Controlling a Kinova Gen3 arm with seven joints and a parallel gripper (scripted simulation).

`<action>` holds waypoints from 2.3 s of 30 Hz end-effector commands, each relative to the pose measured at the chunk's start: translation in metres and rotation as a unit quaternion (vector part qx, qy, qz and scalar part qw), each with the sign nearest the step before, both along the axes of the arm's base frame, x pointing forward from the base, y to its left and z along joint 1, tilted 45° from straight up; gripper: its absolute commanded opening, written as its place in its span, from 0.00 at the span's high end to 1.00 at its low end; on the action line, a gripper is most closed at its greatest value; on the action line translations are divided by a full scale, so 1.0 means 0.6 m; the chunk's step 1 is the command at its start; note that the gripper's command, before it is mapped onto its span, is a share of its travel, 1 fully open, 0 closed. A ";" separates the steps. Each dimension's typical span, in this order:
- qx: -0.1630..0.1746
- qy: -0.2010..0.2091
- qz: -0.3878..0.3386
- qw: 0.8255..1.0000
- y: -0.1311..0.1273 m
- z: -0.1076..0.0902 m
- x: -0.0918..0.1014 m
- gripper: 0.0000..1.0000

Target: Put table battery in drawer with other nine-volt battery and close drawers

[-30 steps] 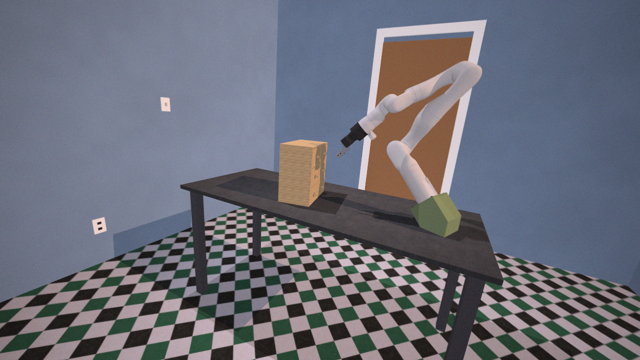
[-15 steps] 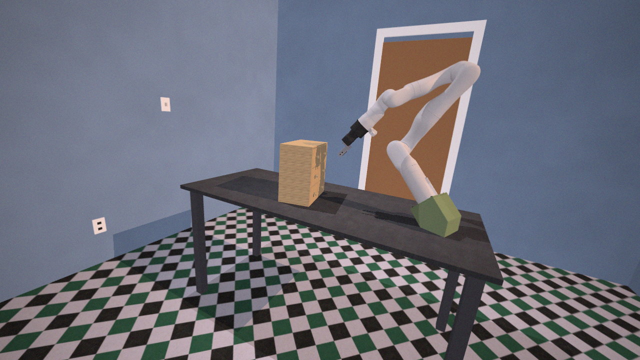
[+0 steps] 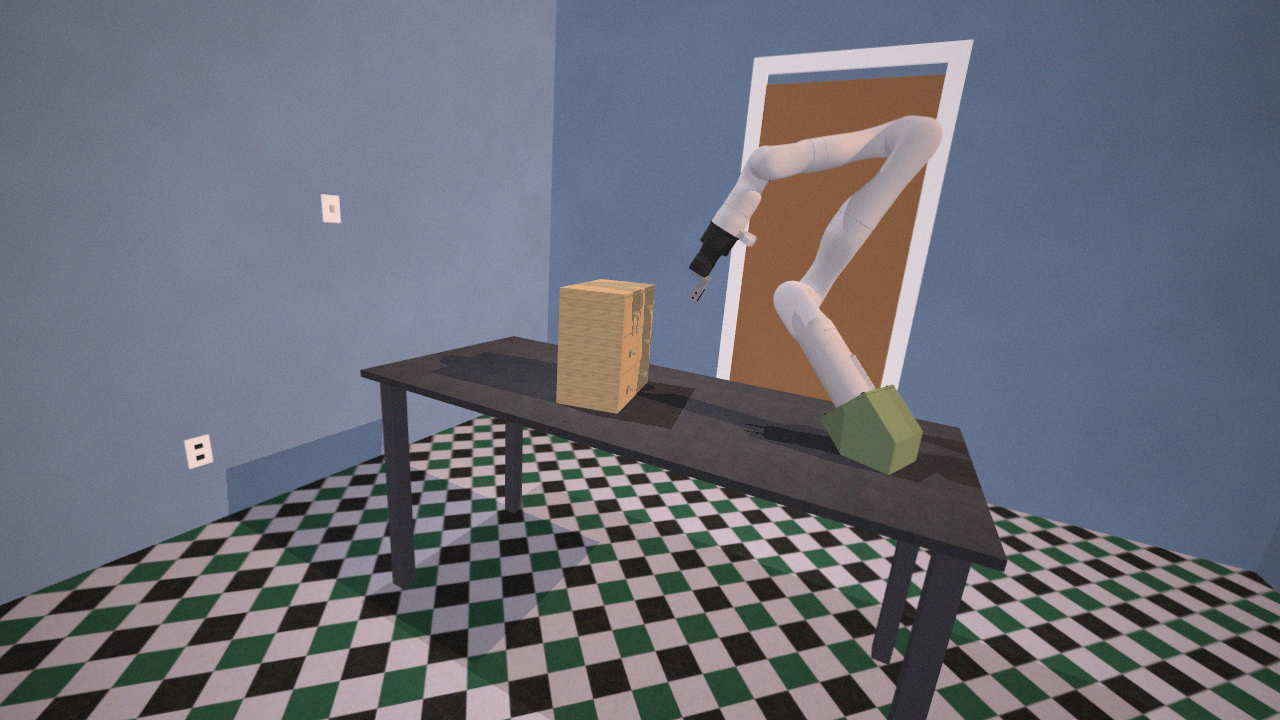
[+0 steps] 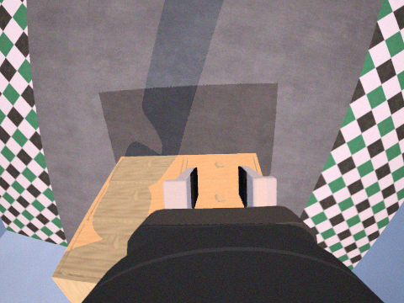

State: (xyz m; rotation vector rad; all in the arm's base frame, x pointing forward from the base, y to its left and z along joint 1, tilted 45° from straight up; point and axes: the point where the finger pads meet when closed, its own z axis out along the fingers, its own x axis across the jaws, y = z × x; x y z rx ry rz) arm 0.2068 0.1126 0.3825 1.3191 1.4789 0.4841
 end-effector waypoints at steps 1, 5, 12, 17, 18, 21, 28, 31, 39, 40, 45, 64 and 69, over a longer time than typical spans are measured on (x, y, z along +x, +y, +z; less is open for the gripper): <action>0.010 0.028 -0.006 1.000 0.016 0.012 -0.006 0.33; 0.017 0.074 -0.028 0.997 0.023 0.019 -0.031 0.33; 0.026 0.128 -0.053 0.990 0.031 0.027 -0.060 0.33; 0.034 0.171 -0.074 0.982 0.038 0.034 -0.084 0.33; 0.035 0.178 -0.077 0.980 0.039 0.035 -0.087 0.33; 0.037 0.195 -0.085 0.976 0.042 0.037 -0.096 0.33; 0.040 0.209 -0.091 0.973 0.044 0.039 -0.104 0.33; 0.040 0.211 -0.092 0.972 0.044 0.040 -0.105 0.33; 0.040 0.211 -0.092 0.972 0.044 0.040 -0.105 0.33; 0.040 0.211 -0.092 0.972 0.044 0.040 -0.105 0.33; 0.040 0.211 -0.092 0.972 0.044 0.040 -0.105 0.33; 0.040 0.211 -0.092 0.972 0.044 0.040 -0.105 0.33; 0.040 0.211 -0.092 0.972 0.044 0.040 -0.105 0.33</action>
